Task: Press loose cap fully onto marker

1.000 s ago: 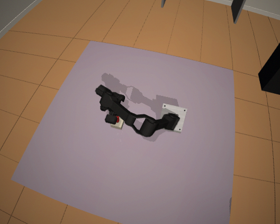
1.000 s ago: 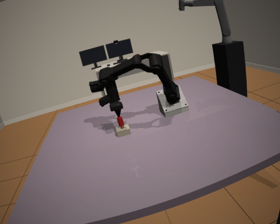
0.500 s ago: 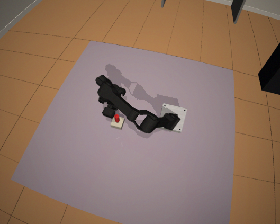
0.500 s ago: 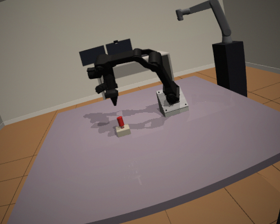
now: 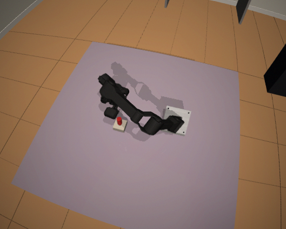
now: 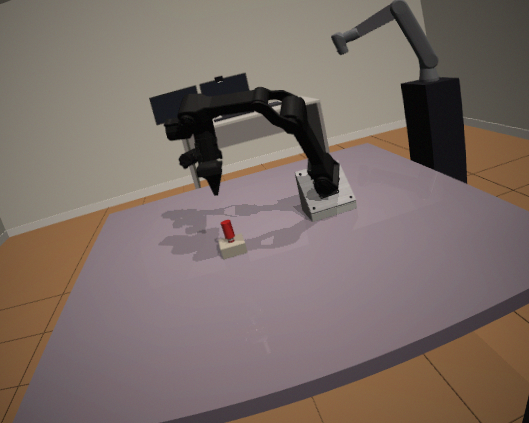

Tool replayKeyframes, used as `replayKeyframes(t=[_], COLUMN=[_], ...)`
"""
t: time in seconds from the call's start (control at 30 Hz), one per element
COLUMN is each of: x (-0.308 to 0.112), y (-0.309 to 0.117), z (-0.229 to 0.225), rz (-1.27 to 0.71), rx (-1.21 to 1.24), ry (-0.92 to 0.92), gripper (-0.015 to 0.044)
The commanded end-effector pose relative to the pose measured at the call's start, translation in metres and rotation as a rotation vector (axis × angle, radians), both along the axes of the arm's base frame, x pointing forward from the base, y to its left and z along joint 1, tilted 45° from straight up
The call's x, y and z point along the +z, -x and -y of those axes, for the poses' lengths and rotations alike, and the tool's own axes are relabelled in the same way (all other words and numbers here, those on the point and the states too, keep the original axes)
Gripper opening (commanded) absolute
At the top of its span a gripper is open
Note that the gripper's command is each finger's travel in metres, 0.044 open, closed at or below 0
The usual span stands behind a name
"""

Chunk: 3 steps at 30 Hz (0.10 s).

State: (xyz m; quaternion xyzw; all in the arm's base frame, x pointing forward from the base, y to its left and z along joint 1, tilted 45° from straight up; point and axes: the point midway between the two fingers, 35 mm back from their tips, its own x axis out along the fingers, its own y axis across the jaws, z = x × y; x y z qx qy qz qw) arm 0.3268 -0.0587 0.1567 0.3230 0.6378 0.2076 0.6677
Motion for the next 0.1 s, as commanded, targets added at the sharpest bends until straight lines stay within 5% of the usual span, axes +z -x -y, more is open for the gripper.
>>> replayKeyframes(t=[0.0,0.07], x=[0.0001,0.0001], y=[0.0003,0.0003], z=[0.0007,0.0007], rz=[0.001,0.001], rx=[0.006,0.006], ry=[0.004,0.004], gripper=[0.0368,0.0420])
